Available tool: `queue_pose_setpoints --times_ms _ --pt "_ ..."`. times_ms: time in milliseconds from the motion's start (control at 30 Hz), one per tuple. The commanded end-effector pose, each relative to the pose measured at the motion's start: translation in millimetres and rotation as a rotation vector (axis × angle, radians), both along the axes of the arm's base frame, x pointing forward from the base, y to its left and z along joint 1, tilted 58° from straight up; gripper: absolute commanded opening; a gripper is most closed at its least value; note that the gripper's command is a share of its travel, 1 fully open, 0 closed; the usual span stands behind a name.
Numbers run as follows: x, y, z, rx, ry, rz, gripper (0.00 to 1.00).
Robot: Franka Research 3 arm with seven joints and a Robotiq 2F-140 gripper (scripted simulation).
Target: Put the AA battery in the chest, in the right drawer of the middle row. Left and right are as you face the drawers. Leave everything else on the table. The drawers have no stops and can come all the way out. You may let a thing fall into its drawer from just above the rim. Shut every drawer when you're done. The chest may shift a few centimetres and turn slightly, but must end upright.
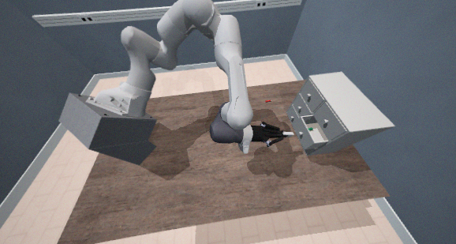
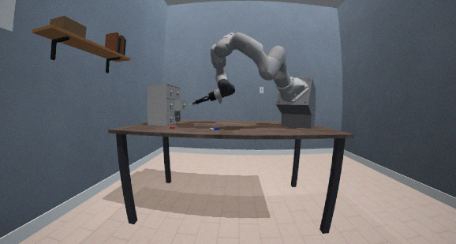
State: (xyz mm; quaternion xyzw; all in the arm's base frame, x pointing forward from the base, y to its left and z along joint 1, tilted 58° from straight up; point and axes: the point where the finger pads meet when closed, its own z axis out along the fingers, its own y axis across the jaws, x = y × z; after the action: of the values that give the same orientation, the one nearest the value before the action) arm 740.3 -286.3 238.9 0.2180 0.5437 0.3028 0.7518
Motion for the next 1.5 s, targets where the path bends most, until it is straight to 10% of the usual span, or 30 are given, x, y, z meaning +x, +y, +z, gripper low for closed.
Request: queue_pose_setpoints --times_ms 0,1467 --pt "2 1 0 0.004 0.0 0.001 0.1" --pt "19 -4 11 0.004 0.0 0.001 0.1"
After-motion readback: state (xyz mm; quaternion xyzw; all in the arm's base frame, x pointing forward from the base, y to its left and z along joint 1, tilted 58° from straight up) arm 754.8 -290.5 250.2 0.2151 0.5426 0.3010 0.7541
